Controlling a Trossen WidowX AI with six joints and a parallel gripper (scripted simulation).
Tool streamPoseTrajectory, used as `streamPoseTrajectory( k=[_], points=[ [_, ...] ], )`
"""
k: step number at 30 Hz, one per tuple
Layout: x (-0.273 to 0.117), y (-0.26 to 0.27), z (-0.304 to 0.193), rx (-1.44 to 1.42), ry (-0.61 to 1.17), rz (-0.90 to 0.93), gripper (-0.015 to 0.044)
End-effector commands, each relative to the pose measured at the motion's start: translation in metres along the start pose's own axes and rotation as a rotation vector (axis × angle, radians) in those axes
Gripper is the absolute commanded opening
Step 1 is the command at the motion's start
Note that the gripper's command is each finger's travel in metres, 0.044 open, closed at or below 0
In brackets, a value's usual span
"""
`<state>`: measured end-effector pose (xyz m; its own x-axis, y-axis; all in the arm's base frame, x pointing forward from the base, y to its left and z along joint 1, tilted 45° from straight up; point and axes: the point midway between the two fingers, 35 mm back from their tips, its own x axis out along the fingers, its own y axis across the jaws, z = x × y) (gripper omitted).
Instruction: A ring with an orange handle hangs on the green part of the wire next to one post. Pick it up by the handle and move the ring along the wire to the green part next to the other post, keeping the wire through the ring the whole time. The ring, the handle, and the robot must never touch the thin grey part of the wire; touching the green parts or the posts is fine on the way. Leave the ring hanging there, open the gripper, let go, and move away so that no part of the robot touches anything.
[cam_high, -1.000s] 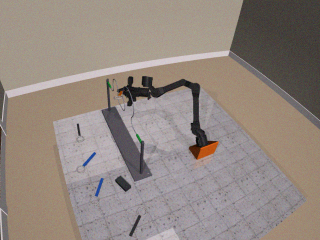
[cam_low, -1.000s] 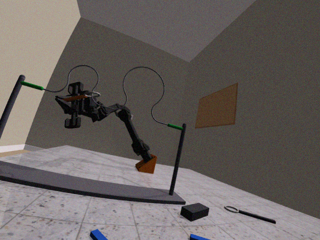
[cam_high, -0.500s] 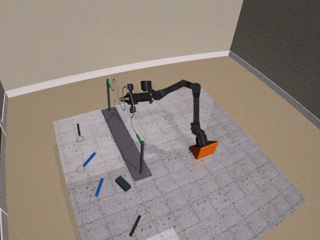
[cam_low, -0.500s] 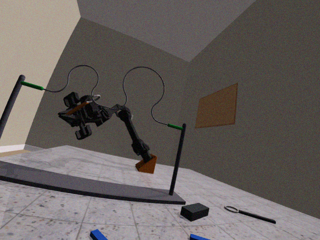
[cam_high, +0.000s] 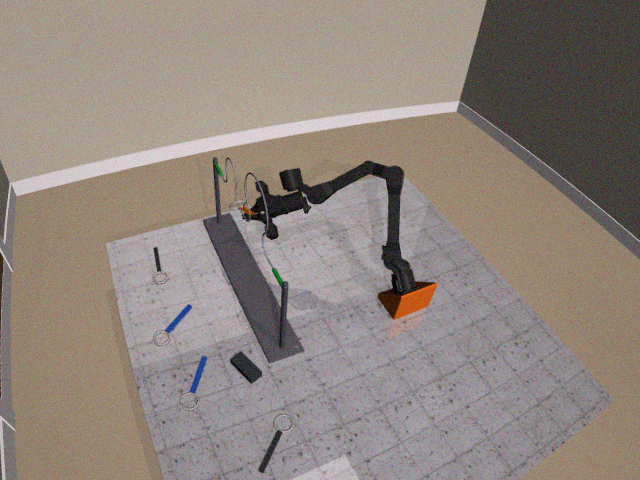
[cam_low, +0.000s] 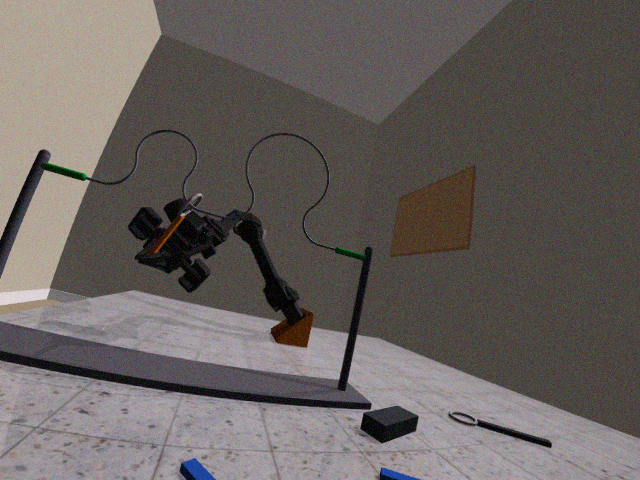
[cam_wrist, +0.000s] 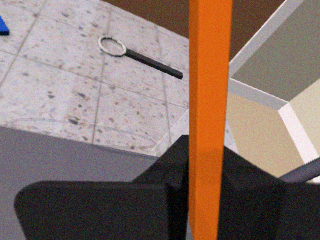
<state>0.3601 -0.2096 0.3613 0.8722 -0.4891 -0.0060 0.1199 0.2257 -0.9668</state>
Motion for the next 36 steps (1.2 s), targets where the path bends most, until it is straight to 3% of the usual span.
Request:
streamPoseTrajectory(
  k=[1,17,36],
  points=[
    [-0.004,0.017,0.001,0.099,0.015,0.055,-0.015],
    [-0.015,0.061,0.012,0.342,0.046,0.193,-0.015],
    [-0.025,0.087,0.024,0.431,0.057,0.243,-0.015]
  ],
)
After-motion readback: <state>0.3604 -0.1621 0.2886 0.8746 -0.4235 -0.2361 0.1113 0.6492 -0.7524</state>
